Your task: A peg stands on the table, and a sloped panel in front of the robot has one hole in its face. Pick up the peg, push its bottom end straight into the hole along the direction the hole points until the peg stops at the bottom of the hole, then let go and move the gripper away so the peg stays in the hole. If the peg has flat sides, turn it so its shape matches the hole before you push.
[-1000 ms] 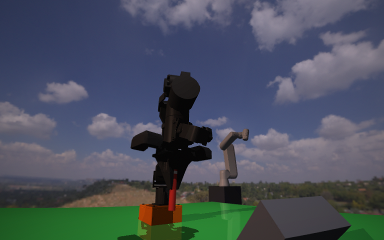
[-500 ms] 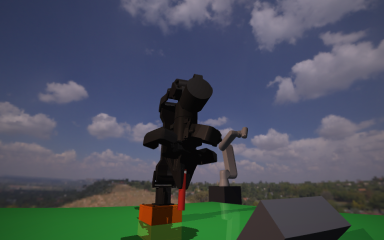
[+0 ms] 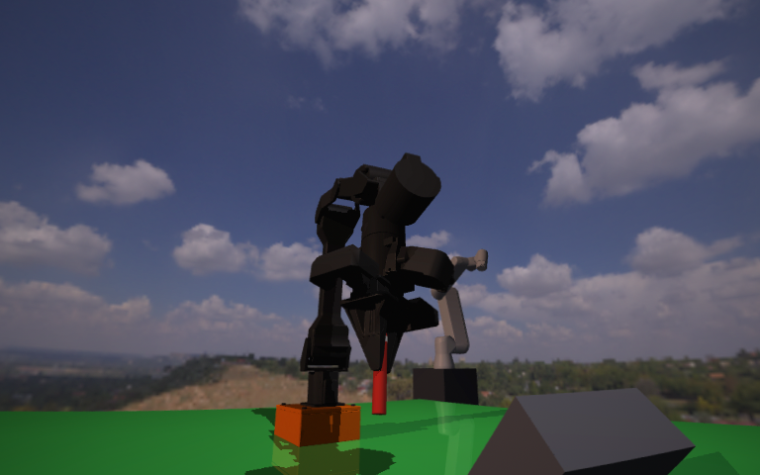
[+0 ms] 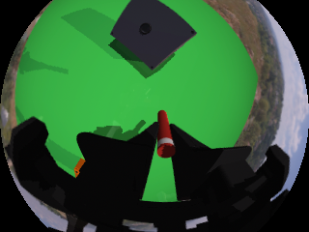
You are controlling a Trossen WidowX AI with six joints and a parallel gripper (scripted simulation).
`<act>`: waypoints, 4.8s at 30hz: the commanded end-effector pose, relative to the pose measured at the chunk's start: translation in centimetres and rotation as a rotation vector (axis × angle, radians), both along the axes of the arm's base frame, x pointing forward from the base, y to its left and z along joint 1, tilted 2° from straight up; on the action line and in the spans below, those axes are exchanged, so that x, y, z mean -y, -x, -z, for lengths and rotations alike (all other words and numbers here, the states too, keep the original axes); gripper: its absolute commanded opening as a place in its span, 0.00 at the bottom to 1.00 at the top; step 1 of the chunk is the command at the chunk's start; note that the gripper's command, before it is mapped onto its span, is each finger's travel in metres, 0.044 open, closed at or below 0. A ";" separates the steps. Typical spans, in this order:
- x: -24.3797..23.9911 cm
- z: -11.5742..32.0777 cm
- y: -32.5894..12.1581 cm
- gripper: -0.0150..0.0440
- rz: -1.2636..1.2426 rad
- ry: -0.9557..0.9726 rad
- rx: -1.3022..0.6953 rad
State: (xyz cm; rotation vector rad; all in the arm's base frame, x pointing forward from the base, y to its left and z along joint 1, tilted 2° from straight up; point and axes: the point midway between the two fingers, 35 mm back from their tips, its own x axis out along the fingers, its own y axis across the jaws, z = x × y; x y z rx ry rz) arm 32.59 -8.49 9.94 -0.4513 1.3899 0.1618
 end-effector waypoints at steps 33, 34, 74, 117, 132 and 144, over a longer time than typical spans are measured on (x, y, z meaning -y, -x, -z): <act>-4.5 -1.0 -1.8 0.25 -0.269 0.148 0.166; -4.6 -1.1 -1.8 0.25 -0.276 0.152 0.170; -10.2 -2.5 -2.5 0.25 -0.539 0.296 0.364; -10.6 1.1 -6.2 0.25 -0.588 0.327 0.421; -10.3 2.1 -7.2 0.25 -0.587 0.327 0.423; -10.2 2.4 -7.5 0.25 -0.582 0.330 0.425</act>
